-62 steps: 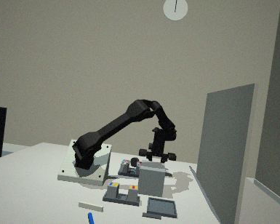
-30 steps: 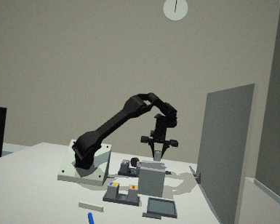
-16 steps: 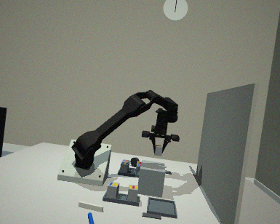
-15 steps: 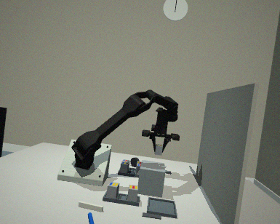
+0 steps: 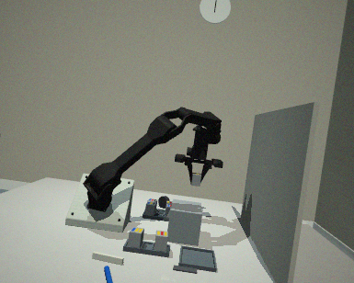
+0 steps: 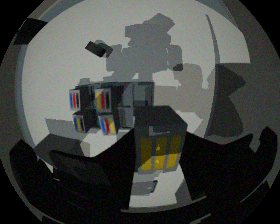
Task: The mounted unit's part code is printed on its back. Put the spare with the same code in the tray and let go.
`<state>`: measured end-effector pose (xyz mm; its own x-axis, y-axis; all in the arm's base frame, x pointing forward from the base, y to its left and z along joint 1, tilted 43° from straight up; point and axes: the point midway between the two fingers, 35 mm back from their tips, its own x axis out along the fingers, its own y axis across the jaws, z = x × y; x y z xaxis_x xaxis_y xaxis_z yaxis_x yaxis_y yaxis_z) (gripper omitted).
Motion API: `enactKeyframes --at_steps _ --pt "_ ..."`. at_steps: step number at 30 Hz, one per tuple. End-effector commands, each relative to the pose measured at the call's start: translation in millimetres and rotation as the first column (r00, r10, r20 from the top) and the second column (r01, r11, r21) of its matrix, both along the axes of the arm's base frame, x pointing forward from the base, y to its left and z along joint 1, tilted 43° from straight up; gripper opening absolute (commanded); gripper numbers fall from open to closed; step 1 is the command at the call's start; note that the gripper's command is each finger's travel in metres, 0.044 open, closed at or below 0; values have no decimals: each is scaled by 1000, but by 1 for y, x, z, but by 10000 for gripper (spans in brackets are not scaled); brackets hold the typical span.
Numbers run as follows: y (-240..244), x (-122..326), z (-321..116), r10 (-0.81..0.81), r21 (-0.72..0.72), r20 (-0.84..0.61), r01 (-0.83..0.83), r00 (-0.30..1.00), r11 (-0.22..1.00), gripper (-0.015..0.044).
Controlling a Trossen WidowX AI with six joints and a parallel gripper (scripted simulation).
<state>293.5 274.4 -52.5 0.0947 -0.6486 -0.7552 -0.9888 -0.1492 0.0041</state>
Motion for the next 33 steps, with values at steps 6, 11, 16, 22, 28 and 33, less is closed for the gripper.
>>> enactKeyframes --at_steps 6,11,16,22,28,33 --pt "-36 36 52 7 31 -4 -7 1000 999 0" --pt "-61 52 80 9 38 -3 -9 1000 999 0" --pt "-89 64 107 10 42 0 -10 1000 999 0" --pt "-124 74 139 10 42 4 -10 1000 999 0" --pt "-160 78 169 6 39 10 -6 1000 999 0" --pt "-191 77 193 3 31 14 -3 1000 1000 0"
